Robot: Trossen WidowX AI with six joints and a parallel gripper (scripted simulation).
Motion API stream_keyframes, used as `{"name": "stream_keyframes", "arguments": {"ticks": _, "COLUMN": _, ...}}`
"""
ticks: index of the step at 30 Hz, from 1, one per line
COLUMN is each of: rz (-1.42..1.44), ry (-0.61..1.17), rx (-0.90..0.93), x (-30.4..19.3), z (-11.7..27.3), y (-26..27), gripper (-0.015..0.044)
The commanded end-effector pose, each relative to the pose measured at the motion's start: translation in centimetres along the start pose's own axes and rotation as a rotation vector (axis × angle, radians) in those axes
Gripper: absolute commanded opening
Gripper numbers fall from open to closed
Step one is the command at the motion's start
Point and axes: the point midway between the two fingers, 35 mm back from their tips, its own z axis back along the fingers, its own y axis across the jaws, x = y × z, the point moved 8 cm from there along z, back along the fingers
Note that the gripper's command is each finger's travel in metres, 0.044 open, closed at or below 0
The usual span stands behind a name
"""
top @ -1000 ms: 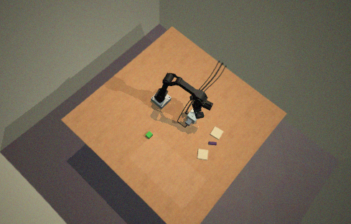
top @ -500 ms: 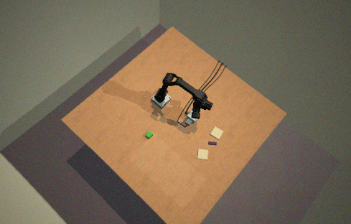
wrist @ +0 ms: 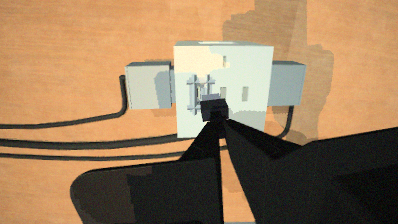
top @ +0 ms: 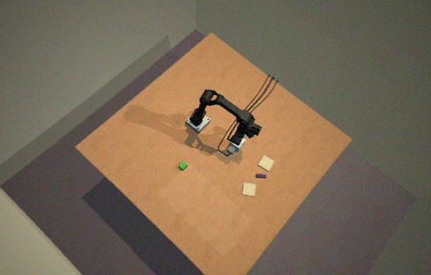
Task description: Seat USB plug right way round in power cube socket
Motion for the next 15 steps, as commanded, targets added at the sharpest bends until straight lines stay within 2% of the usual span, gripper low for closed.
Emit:
{"name": "stream_keyframes", "arguments": {"ticks": 1, "rz": -0.091, "ry": 0.001, "rx": 0.000, "x": -0.02, "z": -0.01, "y": 0.00, "gripper": 0.0000}}
{"name": "stream_keyframes", "arguments": {"ticks": 15, "rz": -0.458, "ry": 0.001, "rx": -0.001, "x": -0.02, "z": -0.01, "y": 0.00, "gripper": 0.0000}}
